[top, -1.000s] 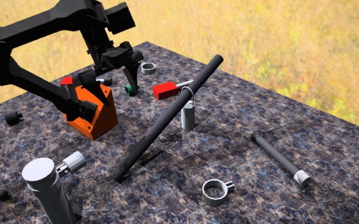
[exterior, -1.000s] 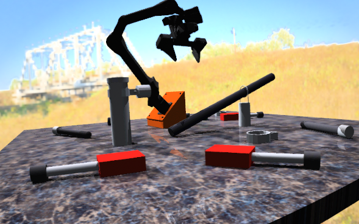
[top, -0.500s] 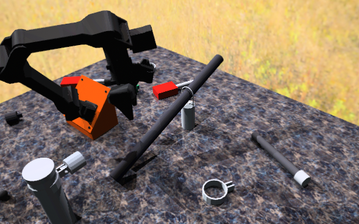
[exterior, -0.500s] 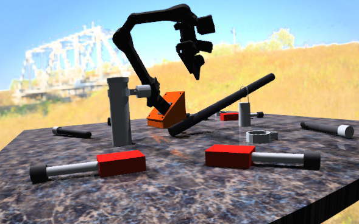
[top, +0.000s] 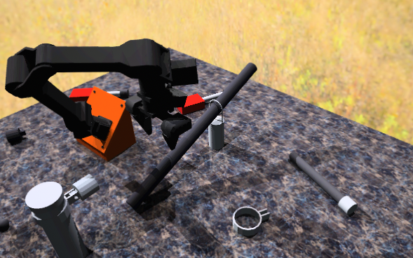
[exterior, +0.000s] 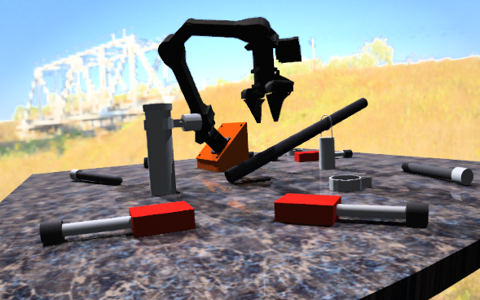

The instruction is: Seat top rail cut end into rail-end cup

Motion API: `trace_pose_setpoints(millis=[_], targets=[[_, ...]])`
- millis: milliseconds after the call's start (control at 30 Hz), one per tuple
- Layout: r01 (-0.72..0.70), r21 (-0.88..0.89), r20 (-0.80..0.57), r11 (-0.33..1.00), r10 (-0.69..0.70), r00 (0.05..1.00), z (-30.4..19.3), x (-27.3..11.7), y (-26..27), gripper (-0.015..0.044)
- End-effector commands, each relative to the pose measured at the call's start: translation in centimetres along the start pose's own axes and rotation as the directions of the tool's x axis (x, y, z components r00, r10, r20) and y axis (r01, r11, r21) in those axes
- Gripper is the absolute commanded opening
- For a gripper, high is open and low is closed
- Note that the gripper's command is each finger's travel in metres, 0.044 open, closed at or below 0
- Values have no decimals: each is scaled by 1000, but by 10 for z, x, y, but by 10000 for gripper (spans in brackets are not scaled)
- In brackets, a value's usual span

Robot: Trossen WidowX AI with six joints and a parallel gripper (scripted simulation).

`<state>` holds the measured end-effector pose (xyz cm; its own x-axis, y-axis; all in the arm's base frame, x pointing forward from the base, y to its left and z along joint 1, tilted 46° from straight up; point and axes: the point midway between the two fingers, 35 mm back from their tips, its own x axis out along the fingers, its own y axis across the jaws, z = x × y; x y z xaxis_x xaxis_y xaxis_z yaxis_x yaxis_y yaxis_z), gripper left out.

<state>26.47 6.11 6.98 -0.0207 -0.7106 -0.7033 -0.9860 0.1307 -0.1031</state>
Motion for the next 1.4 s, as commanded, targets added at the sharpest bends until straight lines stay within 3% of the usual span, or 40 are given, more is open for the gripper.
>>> trace_pose_setpoints(millis=[0, 133, 333, 1367], targets=[[-22, -61, 5, 998, 23, 1000, 2, 5, 1, 440], [-22, -61, 5, 998, 23, 1000, 2, 6, 1, 440], [-22, -61, 4, 998, 22, 1000, 2, 40, 2, 440], [-21, -60, 5, 998, 21, 1000, 3, 86, 1, 440]])
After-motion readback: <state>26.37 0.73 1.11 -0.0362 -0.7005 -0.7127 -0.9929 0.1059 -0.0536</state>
